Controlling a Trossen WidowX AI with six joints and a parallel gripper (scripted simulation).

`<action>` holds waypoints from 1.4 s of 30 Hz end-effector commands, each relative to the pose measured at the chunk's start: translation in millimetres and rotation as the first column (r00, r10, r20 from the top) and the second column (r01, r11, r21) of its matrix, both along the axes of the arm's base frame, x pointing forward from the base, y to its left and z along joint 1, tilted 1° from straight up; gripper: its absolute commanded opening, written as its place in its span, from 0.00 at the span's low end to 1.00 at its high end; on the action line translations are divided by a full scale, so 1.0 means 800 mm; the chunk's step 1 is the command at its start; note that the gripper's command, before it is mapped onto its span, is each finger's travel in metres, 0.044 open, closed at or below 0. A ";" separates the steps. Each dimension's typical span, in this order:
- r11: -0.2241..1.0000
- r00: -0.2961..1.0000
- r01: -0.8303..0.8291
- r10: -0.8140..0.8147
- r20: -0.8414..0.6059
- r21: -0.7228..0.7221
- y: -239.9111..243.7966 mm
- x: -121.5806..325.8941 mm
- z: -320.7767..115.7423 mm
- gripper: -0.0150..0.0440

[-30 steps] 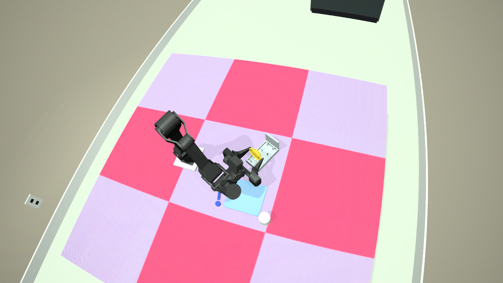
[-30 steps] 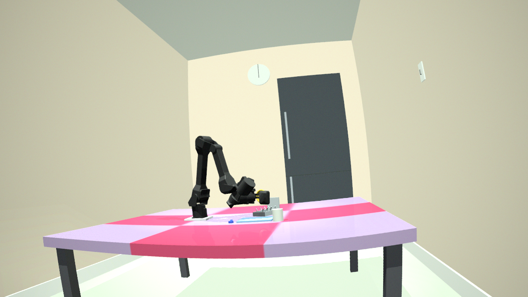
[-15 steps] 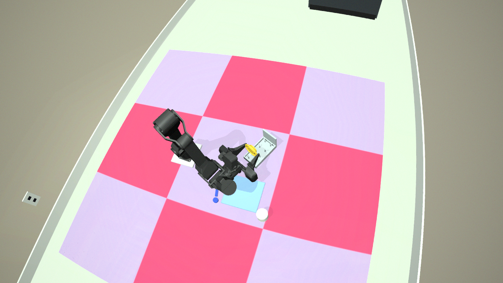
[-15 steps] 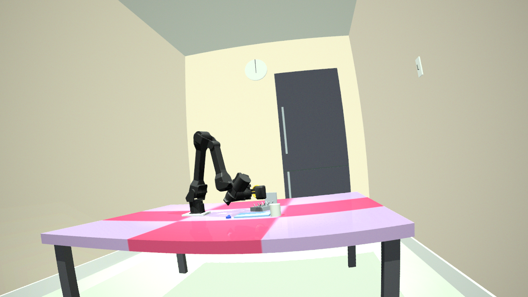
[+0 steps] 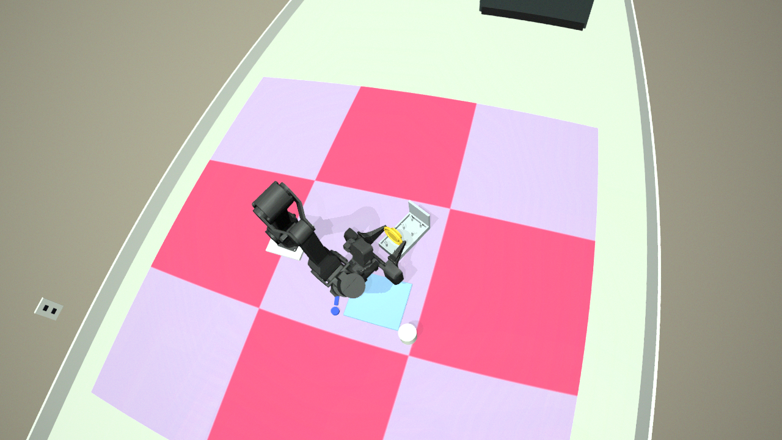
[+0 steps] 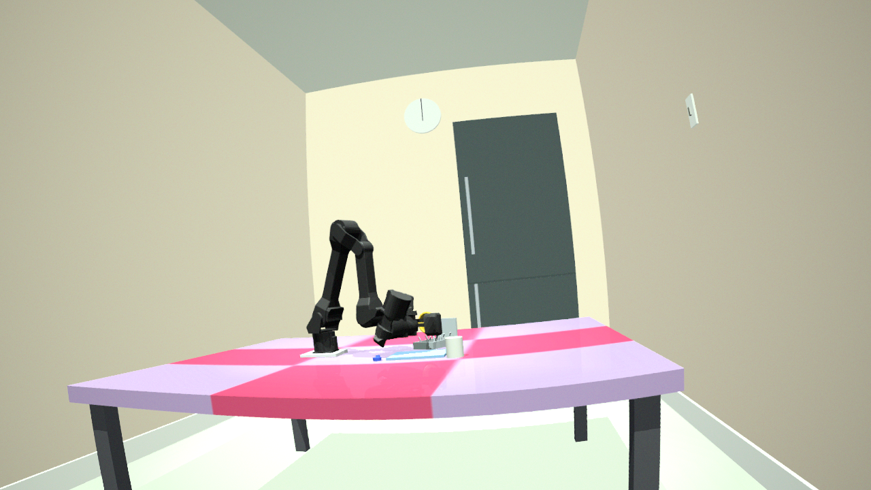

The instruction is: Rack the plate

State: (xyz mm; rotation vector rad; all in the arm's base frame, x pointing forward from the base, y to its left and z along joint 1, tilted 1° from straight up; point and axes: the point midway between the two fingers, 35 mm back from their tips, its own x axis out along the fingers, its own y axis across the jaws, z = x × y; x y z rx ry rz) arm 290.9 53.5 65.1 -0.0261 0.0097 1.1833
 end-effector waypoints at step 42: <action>1.000 1.000 -0.002 0.002 -0.005 0.003 0.005 -0.003 -0.030 0.93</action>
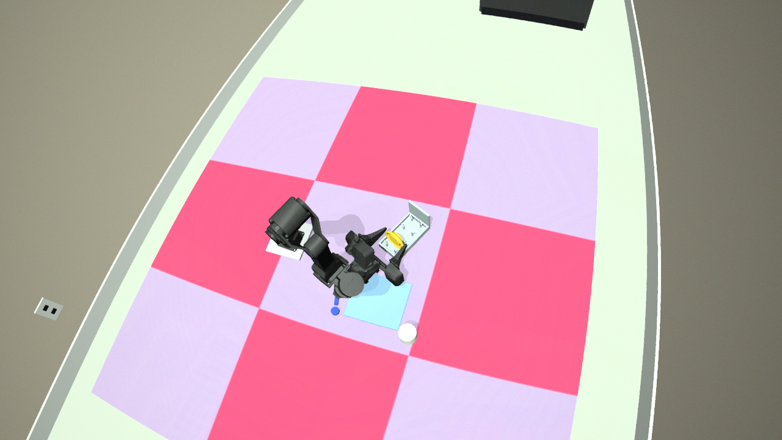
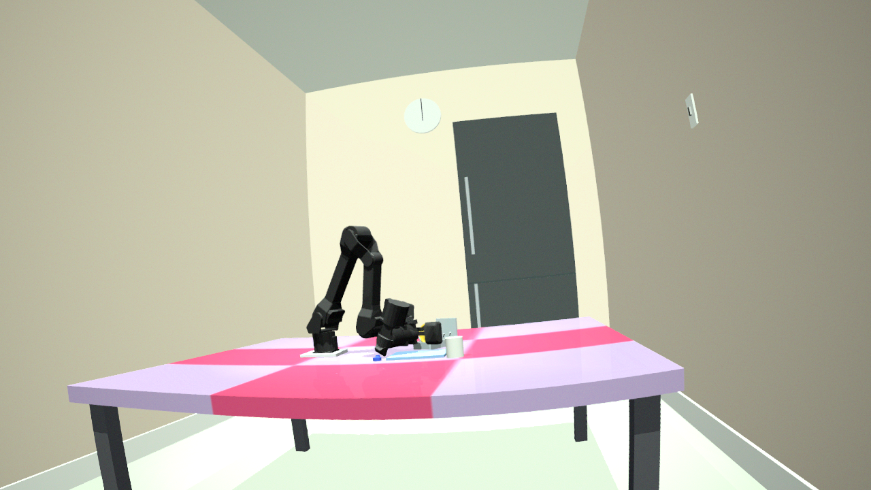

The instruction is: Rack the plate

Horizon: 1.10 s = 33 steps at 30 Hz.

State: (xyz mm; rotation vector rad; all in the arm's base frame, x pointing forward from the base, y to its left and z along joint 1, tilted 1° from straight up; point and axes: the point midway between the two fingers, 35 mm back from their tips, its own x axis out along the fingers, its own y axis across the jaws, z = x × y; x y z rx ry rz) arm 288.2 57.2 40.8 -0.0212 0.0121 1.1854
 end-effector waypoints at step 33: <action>0.974 0.956 0.219 -0.226 -0.187 -0.059 -0.027 0.069 0.160 0.93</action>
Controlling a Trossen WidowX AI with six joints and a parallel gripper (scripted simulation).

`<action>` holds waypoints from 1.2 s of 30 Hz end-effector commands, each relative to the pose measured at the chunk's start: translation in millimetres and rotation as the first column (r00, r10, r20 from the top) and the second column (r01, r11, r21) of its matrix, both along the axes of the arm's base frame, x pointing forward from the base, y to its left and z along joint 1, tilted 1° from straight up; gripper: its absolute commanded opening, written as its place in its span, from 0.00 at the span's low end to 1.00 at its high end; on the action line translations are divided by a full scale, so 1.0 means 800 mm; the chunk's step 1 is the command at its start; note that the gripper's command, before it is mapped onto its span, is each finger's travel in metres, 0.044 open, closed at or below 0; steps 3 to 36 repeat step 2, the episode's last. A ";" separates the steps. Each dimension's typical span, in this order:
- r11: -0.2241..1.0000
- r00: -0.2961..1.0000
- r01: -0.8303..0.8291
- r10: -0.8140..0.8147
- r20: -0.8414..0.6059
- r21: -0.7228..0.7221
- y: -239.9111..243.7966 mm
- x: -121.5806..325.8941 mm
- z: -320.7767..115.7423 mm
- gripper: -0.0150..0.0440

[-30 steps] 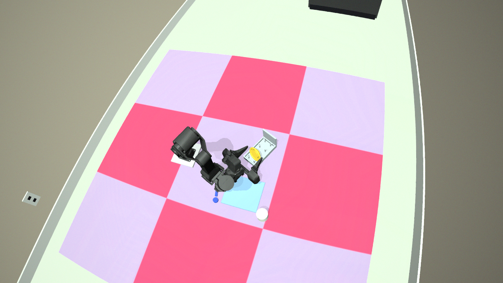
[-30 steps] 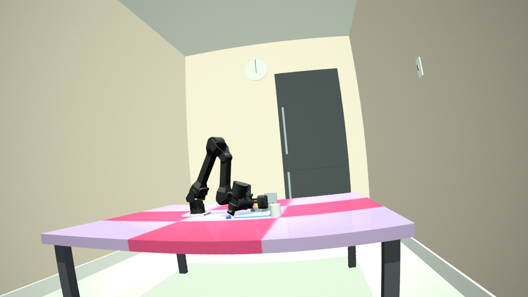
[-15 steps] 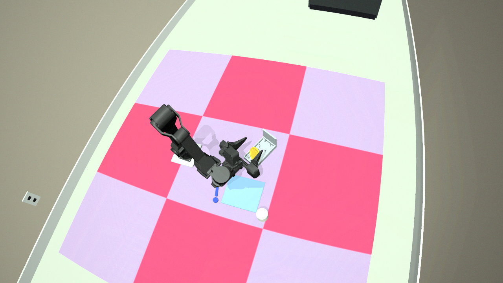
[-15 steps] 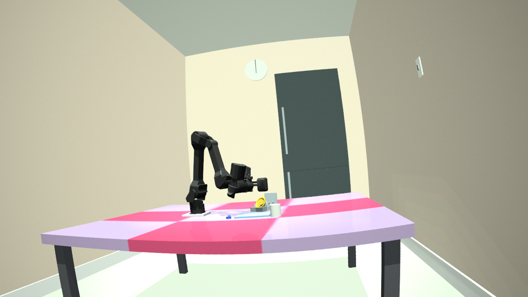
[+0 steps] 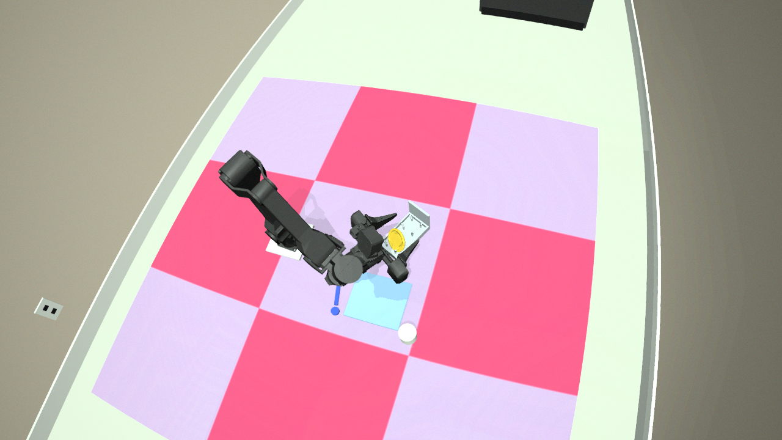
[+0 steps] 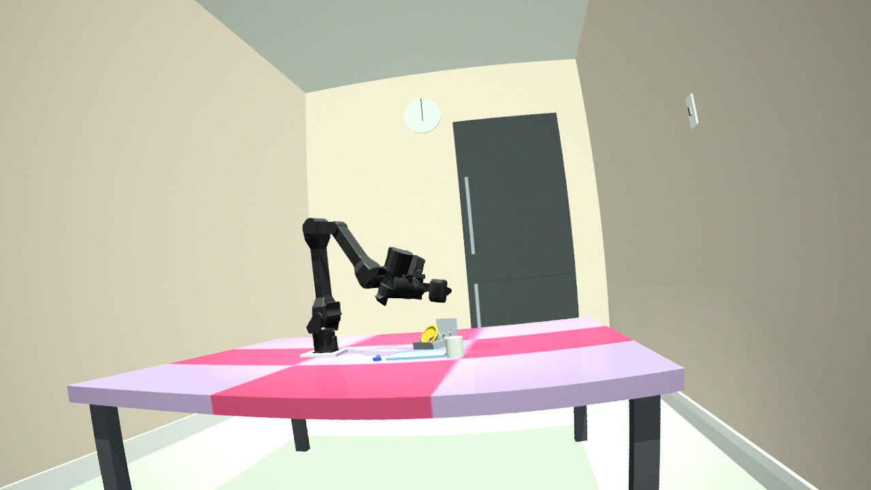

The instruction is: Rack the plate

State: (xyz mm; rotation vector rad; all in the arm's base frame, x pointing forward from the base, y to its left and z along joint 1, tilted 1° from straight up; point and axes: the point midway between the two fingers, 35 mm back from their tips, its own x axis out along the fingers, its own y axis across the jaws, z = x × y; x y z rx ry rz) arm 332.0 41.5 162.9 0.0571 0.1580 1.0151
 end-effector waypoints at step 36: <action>0.994 0.992 0.096 -0.099 -0.081 -0.042 -0.013 0.023 0.010 0.93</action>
